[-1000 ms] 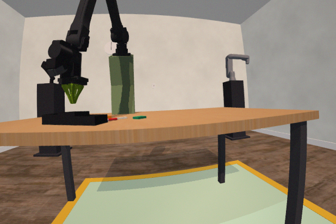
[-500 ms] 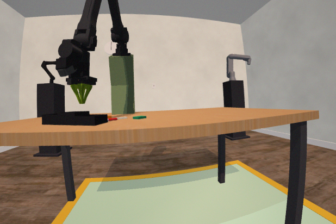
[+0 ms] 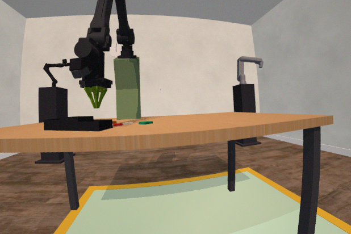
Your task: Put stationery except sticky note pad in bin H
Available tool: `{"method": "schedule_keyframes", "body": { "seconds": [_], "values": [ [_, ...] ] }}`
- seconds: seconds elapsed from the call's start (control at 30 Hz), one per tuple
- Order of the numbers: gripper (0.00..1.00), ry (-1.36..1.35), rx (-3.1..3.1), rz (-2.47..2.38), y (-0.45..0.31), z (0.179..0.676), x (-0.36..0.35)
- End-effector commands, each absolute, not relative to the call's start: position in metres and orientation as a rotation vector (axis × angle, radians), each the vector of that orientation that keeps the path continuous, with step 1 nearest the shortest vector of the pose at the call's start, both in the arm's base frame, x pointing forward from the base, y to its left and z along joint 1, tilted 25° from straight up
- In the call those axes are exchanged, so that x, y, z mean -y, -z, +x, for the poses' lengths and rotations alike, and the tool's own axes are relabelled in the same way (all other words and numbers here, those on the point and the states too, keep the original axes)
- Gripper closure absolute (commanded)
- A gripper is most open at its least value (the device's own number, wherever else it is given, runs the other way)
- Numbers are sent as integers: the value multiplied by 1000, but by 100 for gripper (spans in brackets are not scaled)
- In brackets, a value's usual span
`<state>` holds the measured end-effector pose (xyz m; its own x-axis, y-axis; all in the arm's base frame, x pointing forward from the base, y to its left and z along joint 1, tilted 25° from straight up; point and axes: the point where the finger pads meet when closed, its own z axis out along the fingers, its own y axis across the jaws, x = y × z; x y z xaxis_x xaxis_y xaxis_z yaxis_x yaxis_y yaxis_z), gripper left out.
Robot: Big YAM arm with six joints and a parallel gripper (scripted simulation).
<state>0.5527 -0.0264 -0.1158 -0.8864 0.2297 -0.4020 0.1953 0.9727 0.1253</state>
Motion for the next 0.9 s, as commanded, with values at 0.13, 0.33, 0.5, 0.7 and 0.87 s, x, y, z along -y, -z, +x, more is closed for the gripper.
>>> {"method": "schedule_keyframes", "body": {
  "seconds": [0.13, 0.33, 0.5, 0.7, 0.87],
  "values": [
    [92, -114, -2669, 340, 118, 565, 30],
    [92, -112, -2669, 348, 133, 571, 33],
    [92, -113, -2670, 341, 145, 576, 29],
    [92, -114, -2672, 337, 155, 580, 27],
    [92, -113, -2673, 343, 168, 585, 29]
  ]
}}
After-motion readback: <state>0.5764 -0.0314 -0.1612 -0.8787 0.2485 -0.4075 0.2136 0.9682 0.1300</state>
